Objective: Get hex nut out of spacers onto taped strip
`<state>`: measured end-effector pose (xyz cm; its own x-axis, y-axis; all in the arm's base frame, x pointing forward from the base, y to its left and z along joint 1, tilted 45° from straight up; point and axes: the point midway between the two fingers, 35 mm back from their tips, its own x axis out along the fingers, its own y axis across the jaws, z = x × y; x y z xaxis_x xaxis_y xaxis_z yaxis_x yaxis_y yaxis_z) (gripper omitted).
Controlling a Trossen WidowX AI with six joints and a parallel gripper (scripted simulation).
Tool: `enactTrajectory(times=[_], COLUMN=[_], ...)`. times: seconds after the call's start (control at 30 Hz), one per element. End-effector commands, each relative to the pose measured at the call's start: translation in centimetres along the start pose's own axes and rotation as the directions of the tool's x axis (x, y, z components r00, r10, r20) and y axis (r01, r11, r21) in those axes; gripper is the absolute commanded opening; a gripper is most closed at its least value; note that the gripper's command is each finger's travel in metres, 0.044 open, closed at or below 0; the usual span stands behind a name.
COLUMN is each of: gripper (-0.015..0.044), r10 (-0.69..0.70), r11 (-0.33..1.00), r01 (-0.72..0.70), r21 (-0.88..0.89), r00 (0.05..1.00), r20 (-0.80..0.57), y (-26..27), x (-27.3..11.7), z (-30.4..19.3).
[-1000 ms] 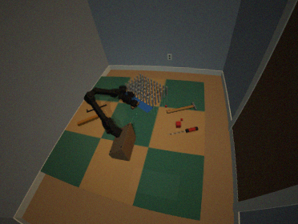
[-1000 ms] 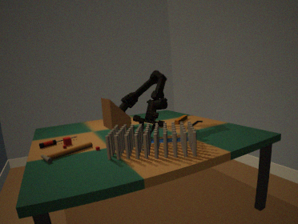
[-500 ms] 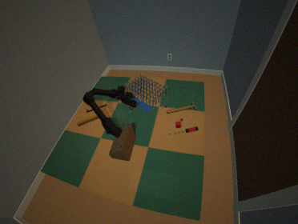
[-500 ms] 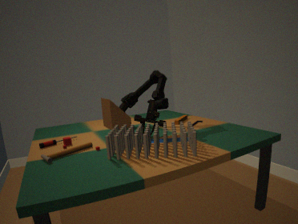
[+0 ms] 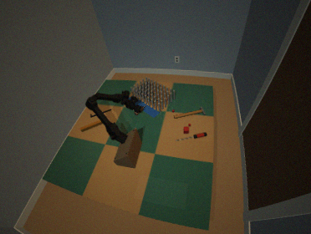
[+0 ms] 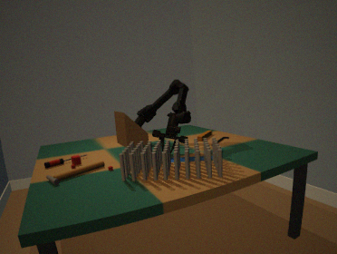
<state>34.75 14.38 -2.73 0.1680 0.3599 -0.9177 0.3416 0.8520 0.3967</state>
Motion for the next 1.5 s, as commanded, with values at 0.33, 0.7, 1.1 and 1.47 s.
enactTrajectory(times=[0.33, 0.7, 1.1, 1.47], gripper=[0.0, 0.0, 0.0, 0.0], r10=[-0.005, -0.005, -0.005, -0.005], r11=[1.0, 1.0, 1.0, 1.0], r01=[0.005, 0.005, 0.005, 0.005], r21=[0.005, 0.005, 0.005, 0.005], r00=[1.0, 1.0, 1.0, 1.0], r20=[0.003, 0.003, 0.003, 0.002], y=[0.0, 0.0, 0.0, 0.0], x=[-0.4, -0.8, -1.1, -1.4], z=[-0.9, -1.6, -2.3, -3.0])
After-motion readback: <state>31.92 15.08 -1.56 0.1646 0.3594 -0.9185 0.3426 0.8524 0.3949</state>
